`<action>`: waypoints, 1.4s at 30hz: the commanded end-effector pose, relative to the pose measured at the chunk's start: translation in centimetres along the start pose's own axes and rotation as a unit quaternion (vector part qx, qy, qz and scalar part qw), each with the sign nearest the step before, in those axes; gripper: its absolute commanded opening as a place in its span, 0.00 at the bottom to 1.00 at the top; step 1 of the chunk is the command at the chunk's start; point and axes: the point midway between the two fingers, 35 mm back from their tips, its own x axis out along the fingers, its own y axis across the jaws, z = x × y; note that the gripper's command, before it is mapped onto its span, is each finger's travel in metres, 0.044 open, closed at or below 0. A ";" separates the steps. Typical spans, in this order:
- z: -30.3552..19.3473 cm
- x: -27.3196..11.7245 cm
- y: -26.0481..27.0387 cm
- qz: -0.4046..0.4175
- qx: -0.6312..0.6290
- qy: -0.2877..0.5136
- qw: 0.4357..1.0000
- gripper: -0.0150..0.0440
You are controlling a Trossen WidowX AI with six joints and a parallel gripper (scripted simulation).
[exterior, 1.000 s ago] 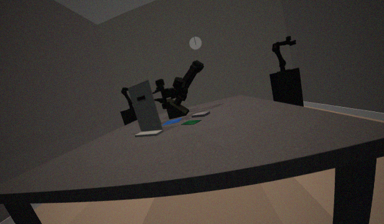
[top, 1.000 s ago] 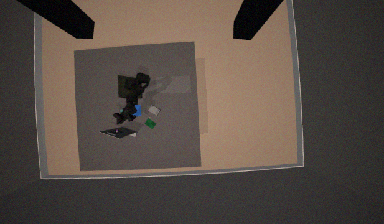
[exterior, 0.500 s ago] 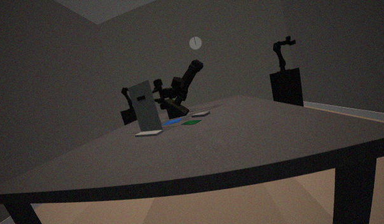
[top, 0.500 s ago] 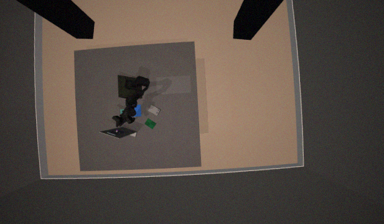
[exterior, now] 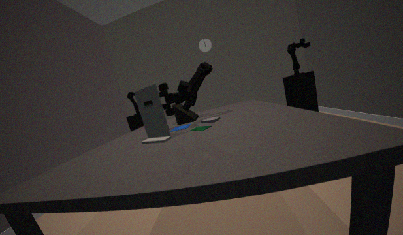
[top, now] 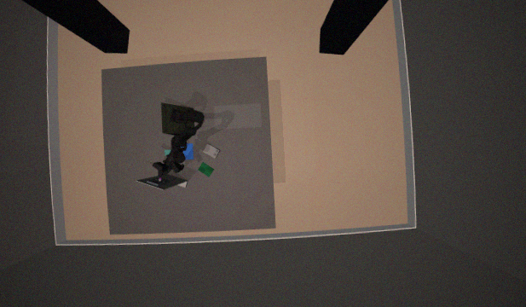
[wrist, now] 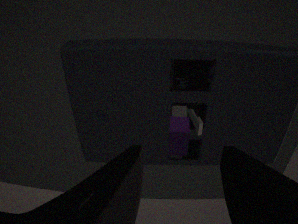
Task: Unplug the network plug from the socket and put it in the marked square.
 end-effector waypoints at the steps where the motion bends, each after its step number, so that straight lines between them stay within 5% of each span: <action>1: 0.3 0.7 -0.1 -0.001 -0.001 -0.003 1.000 0.52; 12: 0.5 1.9 0.0 -0.002 -0.001 -0.004 1.000 0.52; 35: 0.5 1.9 0.0 -0.002 -0.001 -0.004 1.000 0.26; 42: 0.5 1.7 0.0 -0.002 -0.001 -0.004 1.000 0.25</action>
